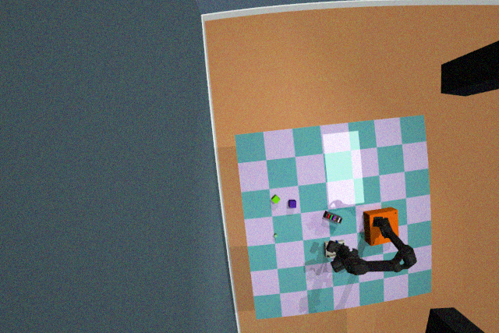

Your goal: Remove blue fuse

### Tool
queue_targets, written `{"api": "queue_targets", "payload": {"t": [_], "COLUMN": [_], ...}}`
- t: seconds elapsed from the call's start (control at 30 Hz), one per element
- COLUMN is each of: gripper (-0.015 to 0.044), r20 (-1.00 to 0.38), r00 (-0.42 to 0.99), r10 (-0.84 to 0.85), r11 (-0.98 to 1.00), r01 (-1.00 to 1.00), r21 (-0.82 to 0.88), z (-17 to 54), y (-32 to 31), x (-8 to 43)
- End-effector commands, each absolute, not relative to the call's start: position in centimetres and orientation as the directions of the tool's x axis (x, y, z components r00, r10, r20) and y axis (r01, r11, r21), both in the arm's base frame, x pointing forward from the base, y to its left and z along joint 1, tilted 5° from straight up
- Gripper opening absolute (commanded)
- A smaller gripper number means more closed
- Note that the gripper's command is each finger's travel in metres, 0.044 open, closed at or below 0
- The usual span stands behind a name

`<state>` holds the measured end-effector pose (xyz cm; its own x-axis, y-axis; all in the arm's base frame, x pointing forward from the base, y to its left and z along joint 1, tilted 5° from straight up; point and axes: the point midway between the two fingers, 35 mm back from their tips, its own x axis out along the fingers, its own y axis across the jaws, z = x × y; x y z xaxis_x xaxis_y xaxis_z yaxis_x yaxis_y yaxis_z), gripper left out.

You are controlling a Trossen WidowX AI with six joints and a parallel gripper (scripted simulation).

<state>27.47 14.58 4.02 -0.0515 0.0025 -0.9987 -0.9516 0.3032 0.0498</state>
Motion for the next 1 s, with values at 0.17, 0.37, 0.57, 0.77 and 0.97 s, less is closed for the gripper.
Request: {"api": "queue_targets", "payload": {"t": [0.17, 0.37, 0.57, 0.77, 0.97], "gripper": [0.0, 0.0, 0.0, 0.0, 0.0], "r20": [-0.998, -0.998, -0.998, -0.998, -0.998], "r00": [-0.06, -0.063, -0.063, -0.063, -0.063], "r10": [0.008, 0.01, 0.01, 0.01, 0.01], "r11": [0.302, 0.302, 0.302, 0.302, 0.302], "r01": [-0.951, -0.951, -0.951, -0.951, -0.951], "r21": [0.059, 0.062, 0.063, 0.063, 0.063], "z": [4.0, 4.0, 3.6, 2.6, 1.6], "y": [19.6, 22.1, 22.2, 22.2, 22.2], "x": [25.9, 24.7, 24.7, 24.7, 24.6]}}
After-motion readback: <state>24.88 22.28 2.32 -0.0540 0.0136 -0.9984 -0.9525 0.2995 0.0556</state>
